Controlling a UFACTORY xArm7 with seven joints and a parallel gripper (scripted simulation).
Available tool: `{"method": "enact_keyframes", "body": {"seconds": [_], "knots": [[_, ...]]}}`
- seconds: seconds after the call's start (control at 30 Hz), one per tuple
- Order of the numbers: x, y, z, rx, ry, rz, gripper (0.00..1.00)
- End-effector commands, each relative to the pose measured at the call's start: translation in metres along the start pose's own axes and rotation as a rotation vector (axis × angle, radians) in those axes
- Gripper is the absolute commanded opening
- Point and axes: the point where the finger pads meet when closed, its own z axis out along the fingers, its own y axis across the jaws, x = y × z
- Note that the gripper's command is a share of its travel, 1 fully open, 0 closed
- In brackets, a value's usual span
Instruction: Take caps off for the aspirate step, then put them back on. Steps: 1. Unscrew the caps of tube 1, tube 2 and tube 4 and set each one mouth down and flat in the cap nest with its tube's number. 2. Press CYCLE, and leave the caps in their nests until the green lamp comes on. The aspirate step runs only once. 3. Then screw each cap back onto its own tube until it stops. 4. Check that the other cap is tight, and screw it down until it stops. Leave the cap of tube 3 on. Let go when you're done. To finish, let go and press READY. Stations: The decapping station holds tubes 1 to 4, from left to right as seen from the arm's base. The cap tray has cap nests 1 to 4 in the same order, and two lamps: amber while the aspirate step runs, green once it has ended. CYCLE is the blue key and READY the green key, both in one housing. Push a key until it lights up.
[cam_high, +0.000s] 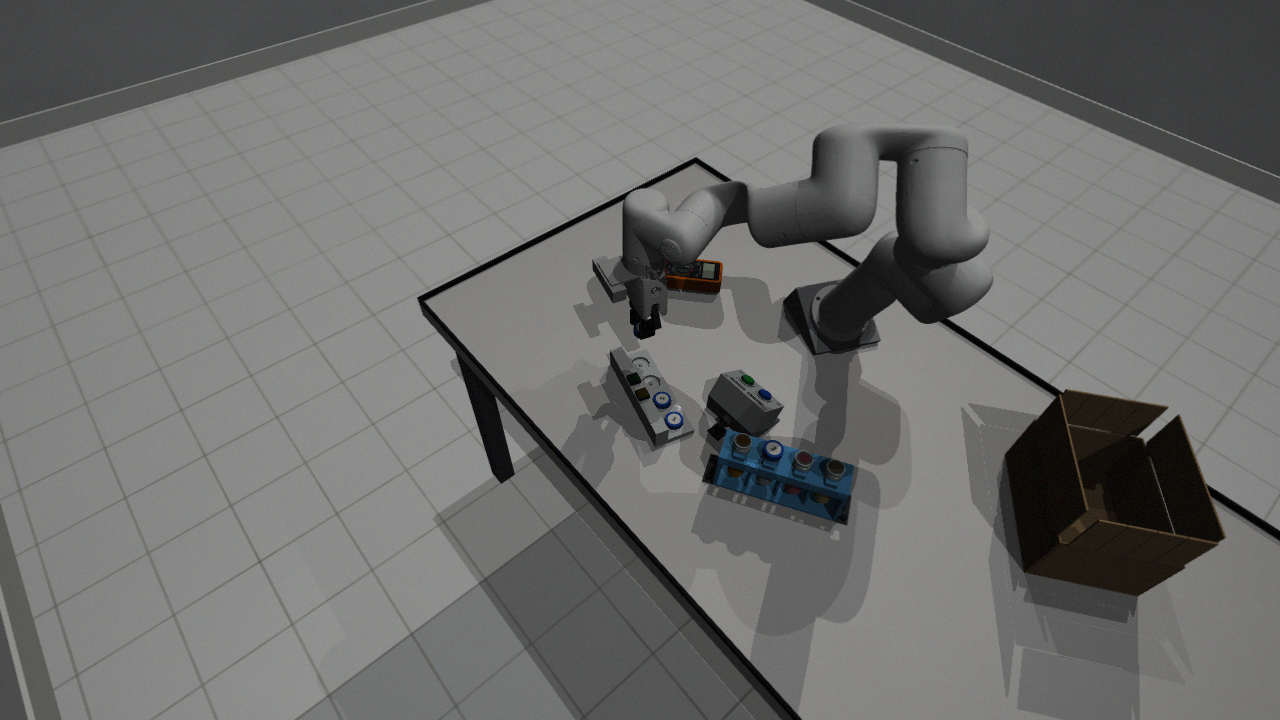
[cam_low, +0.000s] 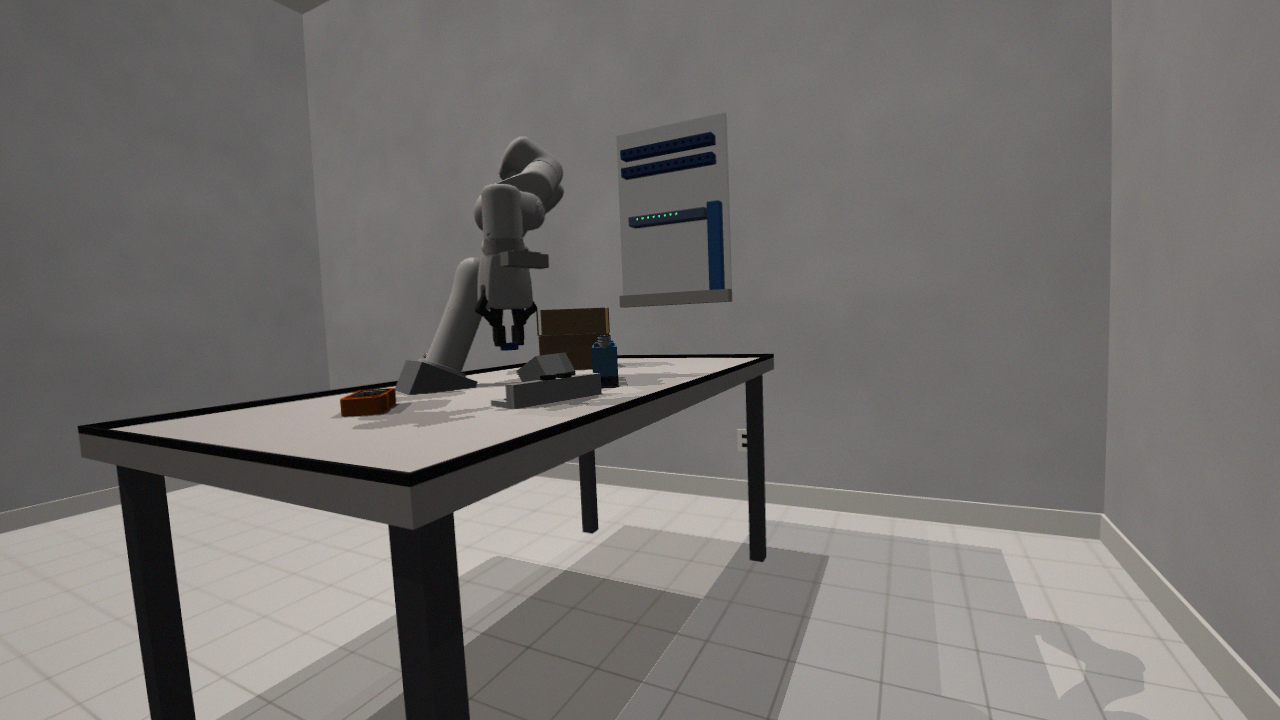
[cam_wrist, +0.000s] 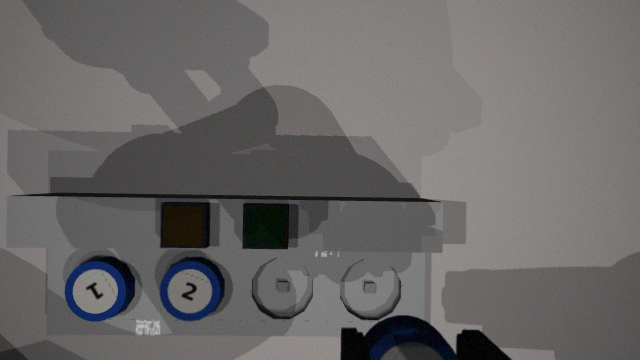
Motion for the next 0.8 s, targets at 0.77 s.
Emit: {"method": "enact_keyframes", "body": {"seconds": [0.77], "knots": [[0.004, 0.002, 0.088, -0.001, 0.007, 0.000, 0.00]]}}
